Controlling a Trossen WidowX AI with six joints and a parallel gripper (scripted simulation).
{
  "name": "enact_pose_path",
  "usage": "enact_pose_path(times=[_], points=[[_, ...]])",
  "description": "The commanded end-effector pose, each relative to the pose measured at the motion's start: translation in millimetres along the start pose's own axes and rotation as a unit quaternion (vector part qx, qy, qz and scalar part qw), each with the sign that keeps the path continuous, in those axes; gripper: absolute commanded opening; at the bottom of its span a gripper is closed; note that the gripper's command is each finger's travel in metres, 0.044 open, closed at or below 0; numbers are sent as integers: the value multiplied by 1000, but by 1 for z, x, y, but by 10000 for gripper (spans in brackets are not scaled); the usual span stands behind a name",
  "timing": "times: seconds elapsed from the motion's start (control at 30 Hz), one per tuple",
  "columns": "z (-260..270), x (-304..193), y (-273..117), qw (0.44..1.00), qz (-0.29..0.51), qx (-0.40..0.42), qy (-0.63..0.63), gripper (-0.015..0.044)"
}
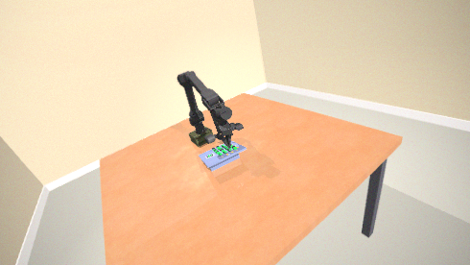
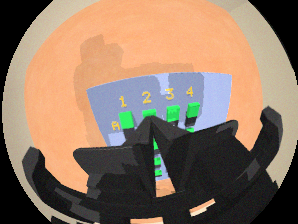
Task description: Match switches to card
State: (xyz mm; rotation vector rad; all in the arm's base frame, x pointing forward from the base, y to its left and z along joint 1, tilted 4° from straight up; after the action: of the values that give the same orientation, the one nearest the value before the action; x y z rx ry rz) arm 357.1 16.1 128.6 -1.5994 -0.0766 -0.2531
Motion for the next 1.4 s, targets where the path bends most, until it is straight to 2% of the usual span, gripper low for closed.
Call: enact_pose_path(times=[0.0,1.37], points=[[0,0,1,1000,-1,0,-2,0],[0,0,6,1000,-1,0,-2,0]])
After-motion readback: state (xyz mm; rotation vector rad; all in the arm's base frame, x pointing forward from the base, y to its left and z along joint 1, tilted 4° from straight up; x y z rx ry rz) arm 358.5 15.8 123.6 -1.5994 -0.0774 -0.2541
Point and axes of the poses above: the point midway between the two fingers, 35 mm back from their tips, its own y axis out along the fingers, its own z axis across the jaws, x = y × z, the point moved 8 cm from there along -y, back along the fingers, and after that the axes turned 1 degree about y, right-handed, at the moved point
